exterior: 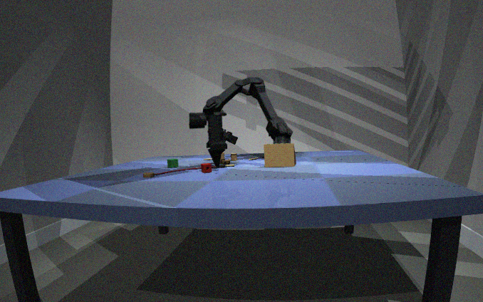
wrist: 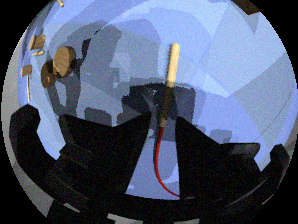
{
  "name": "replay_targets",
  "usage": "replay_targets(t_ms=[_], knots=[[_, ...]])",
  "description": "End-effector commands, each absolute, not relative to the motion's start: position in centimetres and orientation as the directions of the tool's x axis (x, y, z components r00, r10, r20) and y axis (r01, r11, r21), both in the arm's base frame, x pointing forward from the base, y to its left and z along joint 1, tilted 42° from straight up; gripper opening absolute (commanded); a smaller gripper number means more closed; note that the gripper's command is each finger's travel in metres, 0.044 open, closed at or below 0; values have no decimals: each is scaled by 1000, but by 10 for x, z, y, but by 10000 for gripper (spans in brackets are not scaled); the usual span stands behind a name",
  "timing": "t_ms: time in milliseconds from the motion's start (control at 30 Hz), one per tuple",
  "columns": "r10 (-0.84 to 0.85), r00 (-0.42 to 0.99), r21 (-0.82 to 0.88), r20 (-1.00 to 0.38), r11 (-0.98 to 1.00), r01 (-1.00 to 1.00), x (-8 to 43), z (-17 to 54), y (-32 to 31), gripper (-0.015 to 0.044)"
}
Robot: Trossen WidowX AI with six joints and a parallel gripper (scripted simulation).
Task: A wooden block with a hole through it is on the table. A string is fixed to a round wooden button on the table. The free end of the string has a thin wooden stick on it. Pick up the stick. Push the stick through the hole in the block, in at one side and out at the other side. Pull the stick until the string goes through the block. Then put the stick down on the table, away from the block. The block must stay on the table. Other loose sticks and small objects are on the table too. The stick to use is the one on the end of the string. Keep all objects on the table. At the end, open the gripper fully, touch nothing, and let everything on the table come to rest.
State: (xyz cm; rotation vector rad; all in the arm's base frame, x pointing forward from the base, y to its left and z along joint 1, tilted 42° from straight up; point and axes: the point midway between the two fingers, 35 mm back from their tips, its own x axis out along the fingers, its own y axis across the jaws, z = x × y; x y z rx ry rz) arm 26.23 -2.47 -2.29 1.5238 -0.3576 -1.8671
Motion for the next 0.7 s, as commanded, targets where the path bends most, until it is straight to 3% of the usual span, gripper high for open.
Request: replay_targets(t_ms=[0, 167, 667], knots=[[-663, -71, 606, -746, -718, 342, 262, -24, -27, 122], [-659, -73, 604, -749, -723, 335, 262, -23, -25, 0], [-658, -72, 603, -750, -724, 336, 264, -18, -19, 0]])
